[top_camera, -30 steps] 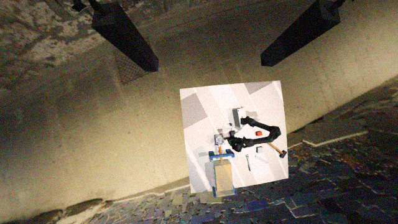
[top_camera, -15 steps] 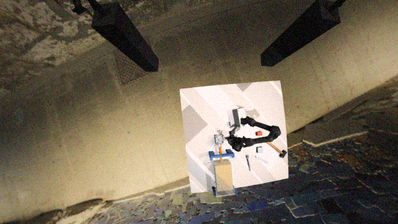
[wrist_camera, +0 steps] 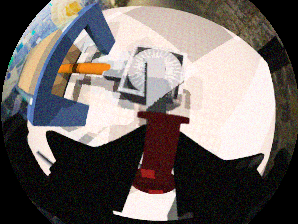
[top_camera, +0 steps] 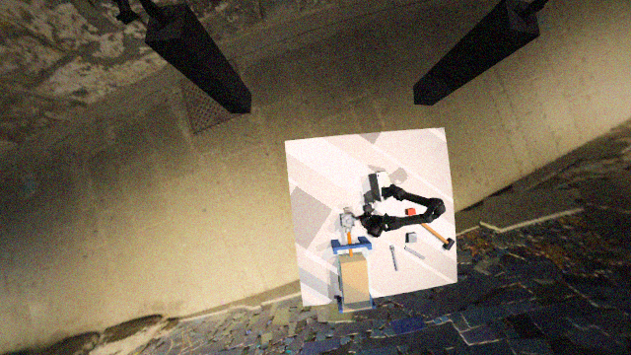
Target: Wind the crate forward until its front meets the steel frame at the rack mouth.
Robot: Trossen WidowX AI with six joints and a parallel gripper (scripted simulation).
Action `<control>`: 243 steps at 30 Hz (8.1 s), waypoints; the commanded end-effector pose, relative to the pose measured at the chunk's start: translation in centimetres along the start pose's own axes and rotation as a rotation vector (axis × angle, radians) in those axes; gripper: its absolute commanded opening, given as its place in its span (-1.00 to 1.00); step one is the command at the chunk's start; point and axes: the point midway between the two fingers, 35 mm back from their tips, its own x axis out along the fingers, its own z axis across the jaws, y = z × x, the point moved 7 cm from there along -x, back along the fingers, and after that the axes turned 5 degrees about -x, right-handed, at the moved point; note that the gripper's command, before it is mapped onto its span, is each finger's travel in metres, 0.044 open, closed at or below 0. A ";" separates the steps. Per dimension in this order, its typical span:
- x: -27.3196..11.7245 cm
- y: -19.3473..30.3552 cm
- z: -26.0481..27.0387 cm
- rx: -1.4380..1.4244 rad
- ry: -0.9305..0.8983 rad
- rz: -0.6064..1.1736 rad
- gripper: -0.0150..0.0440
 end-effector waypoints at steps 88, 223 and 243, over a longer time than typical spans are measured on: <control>2.8 -5.7 -8.4 0.001 0.026 -0.014 -0.49; 7.9 -18.1 -0.8 -0.001 0.020 -0.023 -0.49; 8.0 -18.2 1.6 -0.002 0.018 -0.022 -0.49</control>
